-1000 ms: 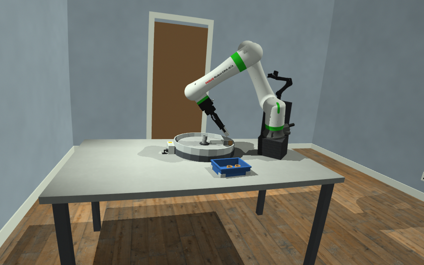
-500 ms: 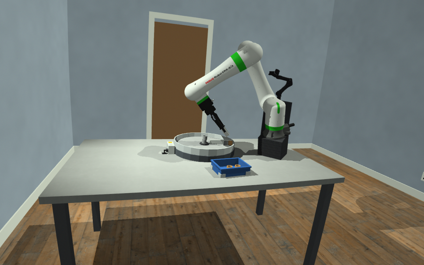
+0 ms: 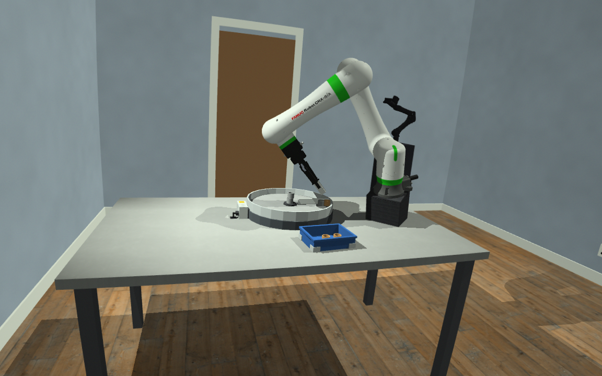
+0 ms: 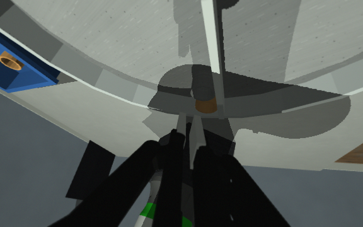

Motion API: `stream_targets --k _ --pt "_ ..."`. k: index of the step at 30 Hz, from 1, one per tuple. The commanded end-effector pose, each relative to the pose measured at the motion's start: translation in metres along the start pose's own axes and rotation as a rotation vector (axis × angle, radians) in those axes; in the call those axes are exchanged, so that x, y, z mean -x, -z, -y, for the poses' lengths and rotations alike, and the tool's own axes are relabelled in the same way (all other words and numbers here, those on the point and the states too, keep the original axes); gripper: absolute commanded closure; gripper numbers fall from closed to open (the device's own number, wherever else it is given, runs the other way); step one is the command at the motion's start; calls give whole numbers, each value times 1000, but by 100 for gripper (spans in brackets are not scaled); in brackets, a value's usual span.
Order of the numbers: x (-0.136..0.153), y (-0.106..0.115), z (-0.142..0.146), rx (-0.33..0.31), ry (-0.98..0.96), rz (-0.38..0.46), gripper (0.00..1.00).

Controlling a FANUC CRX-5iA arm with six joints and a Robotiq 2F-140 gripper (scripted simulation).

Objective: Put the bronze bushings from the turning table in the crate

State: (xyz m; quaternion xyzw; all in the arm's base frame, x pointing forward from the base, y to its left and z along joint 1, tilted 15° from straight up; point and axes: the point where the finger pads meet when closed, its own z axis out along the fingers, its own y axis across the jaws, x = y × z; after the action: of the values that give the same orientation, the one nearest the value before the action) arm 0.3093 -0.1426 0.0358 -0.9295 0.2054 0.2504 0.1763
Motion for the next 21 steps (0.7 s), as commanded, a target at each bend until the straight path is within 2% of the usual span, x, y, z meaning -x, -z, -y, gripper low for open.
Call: stream_targets --k 1,21 --pt "-2 -2 0 0 0 0 94" --pt "-19 -22 0 0 0 0 94"
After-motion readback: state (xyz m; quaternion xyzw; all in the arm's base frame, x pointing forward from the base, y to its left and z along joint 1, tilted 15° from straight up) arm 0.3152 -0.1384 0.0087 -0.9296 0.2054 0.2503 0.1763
